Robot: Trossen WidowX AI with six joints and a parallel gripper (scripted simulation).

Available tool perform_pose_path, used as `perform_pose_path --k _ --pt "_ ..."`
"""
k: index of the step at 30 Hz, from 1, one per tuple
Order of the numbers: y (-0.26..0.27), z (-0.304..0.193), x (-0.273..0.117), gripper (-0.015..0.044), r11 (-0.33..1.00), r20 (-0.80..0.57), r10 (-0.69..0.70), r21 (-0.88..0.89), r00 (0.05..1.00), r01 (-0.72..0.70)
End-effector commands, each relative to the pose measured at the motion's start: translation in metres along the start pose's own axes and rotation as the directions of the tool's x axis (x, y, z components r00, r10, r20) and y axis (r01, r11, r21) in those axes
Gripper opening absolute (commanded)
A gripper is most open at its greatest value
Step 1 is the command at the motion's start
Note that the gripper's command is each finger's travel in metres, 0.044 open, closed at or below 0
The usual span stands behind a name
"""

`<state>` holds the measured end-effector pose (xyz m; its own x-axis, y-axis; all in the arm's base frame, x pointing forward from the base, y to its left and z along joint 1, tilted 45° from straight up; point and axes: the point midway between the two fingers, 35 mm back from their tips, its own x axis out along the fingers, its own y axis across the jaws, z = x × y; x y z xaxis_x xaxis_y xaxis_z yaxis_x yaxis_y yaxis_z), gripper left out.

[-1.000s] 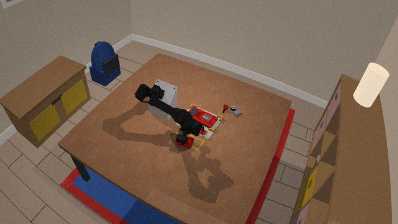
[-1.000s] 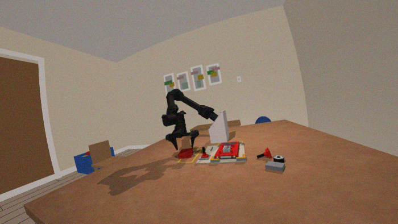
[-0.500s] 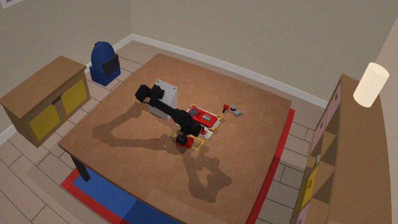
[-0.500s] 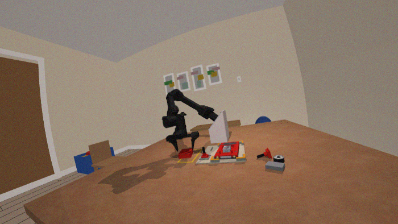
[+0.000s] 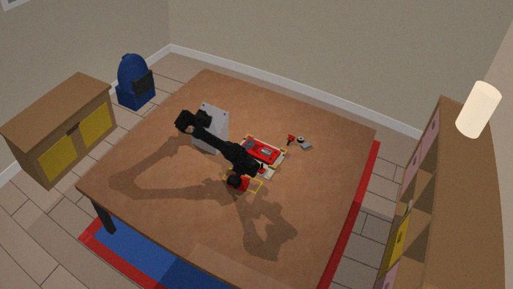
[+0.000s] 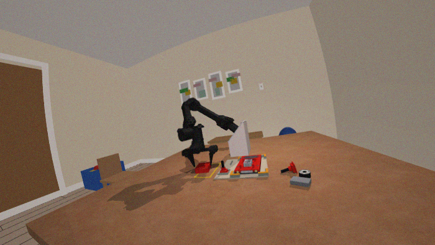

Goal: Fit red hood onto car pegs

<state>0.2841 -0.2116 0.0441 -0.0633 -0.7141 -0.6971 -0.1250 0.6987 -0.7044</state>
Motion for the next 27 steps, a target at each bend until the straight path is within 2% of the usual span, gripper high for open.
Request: perform_pose_path --k 1,22,25,27 --pt "0.001 -0.001 0.003 0.044 1.0 -0.001 0.006 -0.005 1.0 -0.006" --pt "0.001 -0.001 0.014 0.044 1.0 -0.001 0.005 -0.005 1.0 -0.005" --pt "0.0 0.0 0.011 0.0361 1.0 0.0 -0.001 0.0 1.0 0.001" --pt "0.0 0.0 0.011 0.0348 1.0 0.0 -0.001 0.0 1.0 0.001"
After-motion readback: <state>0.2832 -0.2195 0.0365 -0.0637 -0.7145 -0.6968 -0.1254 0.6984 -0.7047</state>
